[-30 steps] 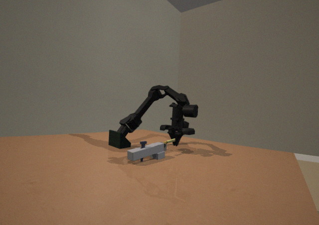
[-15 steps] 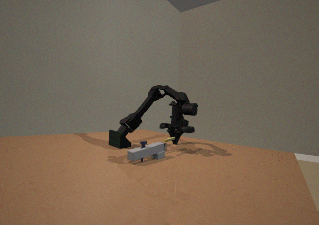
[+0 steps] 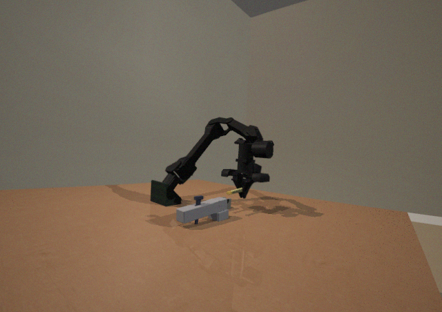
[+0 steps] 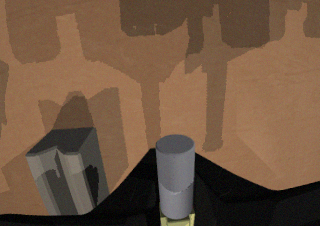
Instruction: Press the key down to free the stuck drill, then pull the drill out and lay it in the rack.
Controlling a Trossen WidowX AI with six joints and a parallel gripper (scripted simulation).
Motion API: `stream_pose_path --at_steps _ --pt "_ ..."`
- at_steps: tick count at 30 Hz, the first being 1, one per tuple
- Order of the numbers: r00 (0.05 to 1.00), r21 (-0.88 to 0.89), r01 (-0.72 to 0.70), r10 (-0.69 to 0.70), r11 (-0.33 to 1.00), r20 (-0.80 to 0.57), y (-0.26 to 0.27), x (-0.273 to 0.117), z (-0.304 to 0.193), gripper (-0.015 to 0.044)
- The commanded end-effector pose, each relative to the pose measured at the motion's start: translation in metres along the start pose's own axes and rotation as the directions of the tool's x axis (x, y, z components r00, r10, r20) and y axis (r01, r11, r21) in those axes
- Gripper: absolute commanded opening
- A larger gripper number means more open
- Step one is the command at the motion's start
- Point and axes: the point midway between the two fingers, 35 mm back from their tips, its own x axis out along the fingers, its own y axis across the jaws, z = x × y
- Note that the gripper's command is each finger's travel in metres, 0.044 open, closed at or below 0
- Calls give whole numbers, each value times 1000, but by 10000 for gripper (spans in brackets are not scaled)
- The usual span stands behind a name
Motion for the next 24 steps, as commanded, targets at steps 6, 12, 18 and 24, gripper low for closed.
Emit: stream_pose_path --at_steps 6,12,18,24 --pt "1000 -5 3 -3 1000 0 0 -6 0 0" --pt "1000 -5 3 -3 1000 0 0 -9 0 0" --pt "1000 -4 3 -3 1000 0 -1 -12 0 0" --pt "1000 -4 3 -3 1000 0 -1 -15 0 0"
